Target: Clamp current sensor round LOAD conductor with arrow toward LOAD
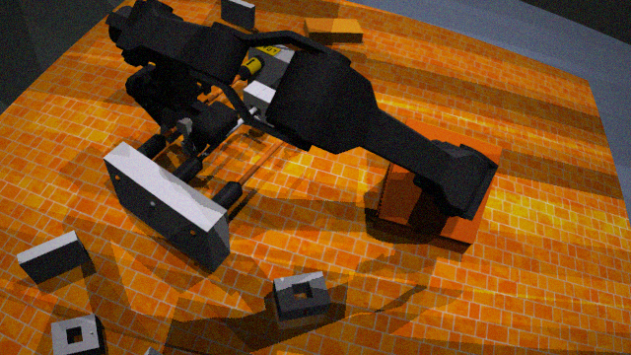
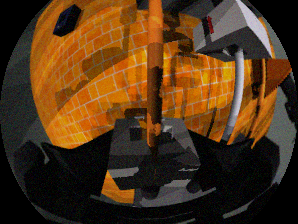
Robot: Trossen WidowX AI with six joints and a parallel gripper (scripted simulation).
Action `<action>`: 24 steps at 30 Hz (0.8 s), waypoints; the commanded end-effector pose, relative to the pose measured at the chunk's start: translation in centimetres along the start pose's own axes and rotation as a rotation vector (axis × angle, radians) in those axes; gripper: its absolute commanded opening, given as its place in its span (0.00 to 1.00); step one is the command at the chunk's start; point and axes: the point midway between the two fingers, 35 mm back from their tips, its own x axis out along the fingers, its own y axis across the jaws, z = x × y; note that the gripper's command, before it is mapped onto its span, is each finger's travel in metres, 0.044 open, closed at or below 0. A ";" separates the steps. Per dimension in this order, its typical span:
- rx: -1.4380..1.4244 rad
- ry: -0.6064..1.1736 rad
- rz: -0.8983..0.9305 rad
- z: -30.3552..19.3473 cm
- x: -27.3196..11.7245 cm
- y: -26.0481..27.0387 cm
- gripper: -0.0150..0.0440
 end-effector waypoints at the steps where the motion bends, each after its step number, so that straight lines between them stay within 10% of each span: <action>1: -0.002 0.000 0.000 0.0 0.0 0.0 0.25; 24: 0.005 0.002 0.230 0.1 -1.6 0.1 0.25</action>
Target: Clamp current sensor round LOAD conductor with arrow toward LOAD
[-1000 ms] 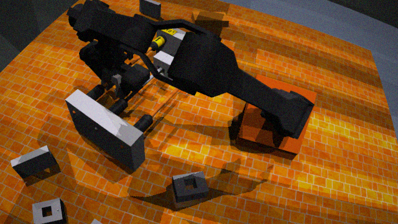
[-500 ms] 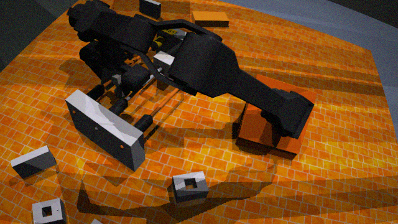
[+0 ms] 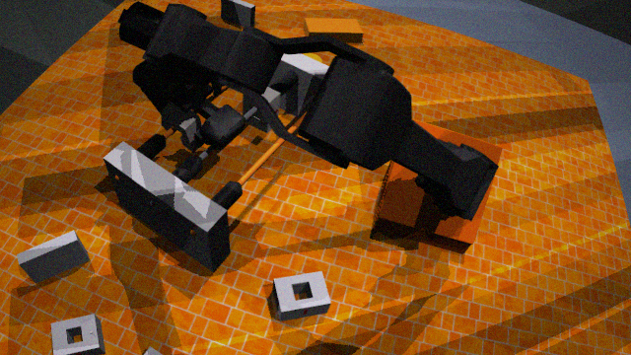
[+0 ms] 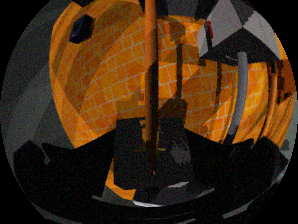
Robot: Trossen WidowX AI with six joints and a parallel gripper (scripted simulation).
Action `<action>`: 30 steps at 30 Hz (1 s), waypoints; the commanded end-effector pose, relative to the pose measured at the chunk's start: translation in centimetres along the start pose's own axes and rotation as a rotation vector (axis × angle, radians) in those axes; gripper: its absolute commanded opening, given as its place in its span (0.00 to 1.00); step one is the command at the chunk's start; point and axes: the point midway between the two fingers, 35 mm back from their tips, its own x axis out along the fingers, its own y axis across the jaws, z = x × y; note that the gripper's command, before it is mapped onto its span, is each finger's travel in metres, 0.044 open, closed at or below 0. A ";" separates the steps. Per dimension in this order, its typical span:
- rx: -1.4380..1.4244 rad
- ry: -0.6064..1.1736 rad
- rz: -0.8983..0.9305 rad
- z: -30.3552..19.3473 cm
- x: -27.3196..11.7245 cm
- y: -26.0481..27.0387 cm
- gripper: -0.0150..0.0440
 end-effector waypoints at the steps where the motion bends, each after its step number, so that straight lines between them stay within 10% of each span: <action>1: -0.010 0.013 0.029 -0.6 -0.6 0.3 0.25; 19: -0.016 0.014 0.020 -0.7 -0.4 0.1 0.25; 30: -0.016 0.014 0.020 -0.7 -0.4 0.1 0.74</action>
